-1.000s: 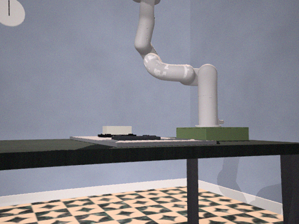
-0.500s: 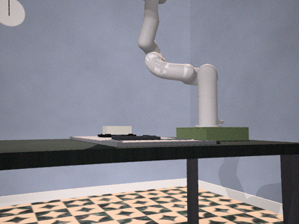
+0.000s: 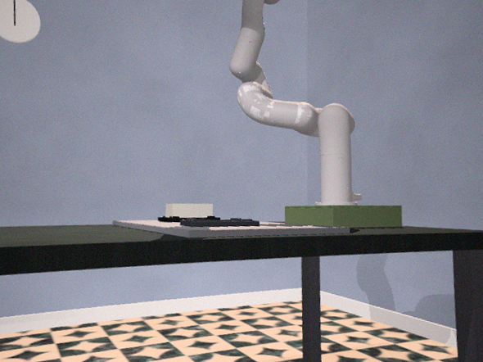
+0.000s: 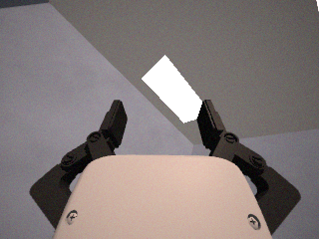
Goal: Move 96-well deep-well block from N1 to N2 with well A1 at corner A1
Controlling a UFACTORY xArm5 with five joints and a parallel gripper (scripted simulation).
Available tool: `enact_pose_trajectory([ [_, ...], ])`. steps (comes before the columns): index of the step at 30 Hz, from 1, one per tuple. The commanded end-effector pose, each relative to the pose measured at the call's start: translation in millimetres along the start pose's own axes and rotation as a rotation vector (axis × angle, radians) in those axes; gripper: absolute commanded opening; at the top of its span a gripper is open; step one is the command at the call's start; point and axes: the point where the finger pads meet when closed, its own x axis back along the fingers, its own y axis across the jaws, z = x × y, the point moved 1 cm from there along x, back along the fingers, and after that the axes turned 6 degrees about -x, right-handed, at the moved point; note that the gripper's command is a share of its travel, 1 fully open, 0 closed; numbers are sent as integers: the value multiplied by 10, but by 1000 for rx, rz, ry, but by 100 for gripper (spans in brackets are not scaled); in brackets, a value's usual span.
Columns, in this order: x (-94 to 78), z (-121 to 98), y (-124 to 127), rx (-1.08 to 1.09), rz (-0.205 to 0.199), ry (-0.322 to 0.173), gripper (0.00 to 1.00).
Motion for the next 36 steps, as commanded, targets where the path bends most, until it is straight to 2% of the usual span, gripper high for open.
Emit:
enact_pose_trajectory([
  [1, -95, -9, -161, 0, 3, -5, 100],
  [4, -160, 79, -311, 16, 89, -52, 100],
  [5, -181, 85, -357, 18, 104, -61, 100],
  [14, -320, 9, -653, 19, 103, -64, 100],
  [18, -395, 48, -852, 33, 197, -136, 100],
  [25, -509, -67, -1152, 33, 196, -137, 100],
  [28, -514, -72, -1165, 33, 196, -138, 100],
  [32, -571, -94, -1355, 45, 282, -224, 100],
  [36, -619, -178, -1527, 45, 282, -224, 100],
])
